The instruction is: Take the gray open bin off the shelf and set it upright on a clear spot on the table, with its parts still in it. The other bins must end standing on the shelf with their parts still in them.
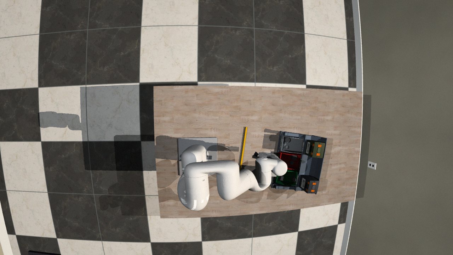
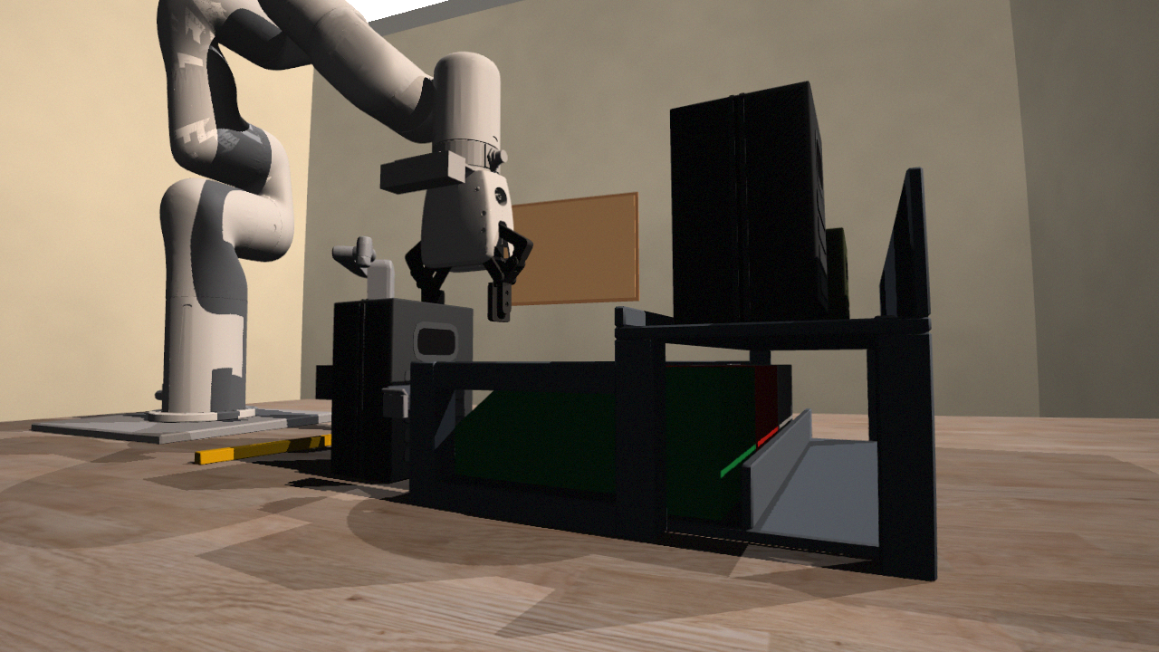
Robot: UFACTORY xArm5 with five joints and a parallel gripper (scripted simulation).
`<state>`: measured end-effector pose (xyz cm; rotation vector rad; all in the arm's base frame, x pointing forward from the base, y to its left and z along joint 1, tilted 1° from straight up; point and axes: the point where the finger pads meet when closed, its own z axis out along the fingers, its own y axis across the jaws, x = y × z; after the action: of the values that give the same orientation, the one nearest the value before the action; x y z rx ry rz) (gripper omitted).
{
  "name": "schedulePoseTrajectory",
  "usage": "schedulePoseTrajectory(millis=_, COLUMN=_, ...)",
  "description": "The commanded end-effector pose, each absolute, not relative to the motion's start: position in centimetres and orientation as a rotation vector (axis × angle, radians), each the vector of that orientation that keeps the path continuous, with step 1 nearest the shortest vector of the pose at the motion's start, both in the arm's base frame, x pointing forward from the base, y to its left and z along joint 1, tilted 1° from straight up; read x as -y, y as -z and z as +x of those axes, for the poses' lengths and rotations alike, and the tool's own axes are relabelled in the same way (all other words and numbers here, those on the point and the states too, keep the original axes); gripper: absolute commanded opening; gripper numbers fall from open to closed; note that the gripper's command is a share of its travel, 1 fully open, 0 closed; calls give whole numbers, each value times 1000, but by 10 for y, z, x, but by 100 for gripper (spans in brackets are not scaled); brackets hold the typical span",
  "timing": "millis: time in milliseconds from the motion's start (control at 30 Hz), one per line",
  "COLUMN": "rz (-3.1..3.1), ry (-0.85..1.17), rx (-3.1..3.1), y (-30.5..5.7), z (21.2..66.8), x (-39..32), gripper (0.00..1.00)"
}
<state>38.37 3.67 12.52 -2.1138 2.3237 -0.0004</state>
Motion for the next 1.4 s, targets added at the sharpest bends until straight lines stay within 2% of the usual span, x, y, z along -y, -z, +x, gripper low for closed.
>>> schedulePoseTrajectory(millis=0, rz=-2118, ry=20, rx=-2328, y=-126, z=395, x=-40, gripper=100)
schedulePoseTrajectory(millis=1367, rz=-2118, ry=20, rx=-2328, y=-126, z=499, x=-70, gripper=100)
